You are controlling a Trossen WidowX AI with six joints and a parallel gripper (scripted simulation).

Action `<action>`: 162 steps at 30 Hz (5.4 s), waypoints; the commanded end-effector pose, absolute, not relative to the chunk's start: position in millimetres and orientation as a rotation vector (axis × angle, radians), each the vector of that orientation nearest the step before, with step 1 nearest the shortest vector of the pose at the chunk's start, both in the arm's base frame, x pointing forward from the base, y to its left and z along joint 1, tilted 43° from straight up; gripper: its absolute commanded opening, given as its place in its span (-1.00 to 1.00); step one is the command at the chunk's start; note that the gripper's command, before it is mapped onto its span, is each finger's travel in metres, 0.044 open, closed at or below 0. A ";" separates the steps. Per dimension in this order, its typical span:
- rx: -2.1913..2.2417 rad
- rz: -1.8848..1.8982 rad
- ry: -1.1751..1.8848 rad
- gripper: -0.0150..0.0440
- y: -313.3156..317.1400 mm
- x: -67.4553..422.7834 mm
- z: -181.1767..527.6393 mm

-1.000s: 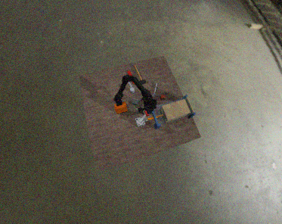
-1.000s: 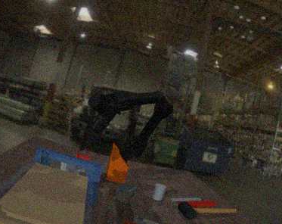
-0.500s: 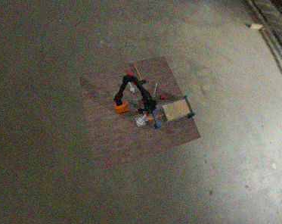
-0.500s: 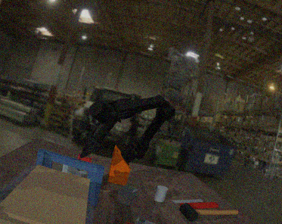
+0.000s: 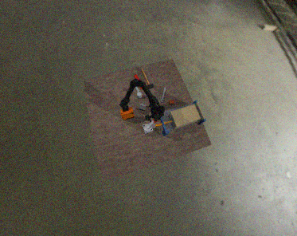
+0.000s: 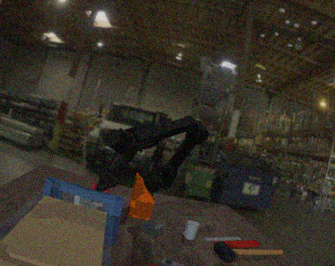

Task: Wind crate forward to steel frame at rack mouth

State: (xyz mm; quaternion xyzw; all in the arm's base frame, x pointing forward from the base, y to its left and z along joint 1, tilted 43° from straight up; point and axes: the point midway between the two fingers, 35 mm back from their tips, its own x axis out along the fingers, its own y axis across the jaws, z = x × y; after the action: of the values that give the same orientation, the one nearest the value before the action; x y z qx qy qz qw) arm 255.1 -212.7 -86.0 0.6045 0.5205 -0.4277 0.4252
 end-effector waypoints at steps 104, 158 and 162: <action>1.523 -1.072 1.319 -0.49 -158.0 185.3 -68.1; 1.520 -1.077 1.320 -0.49 -166.8 103.6 -87.0; 1.519 -1.078 1.320 -0.49 -169.5 98.6 -90.0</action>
State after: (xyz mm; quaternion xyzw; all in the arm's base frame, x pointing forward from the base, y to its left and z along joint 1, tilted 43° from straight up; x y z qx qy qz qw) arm 104.7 -167.7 -83.2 0.6121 0.5198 -0.4240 0.4187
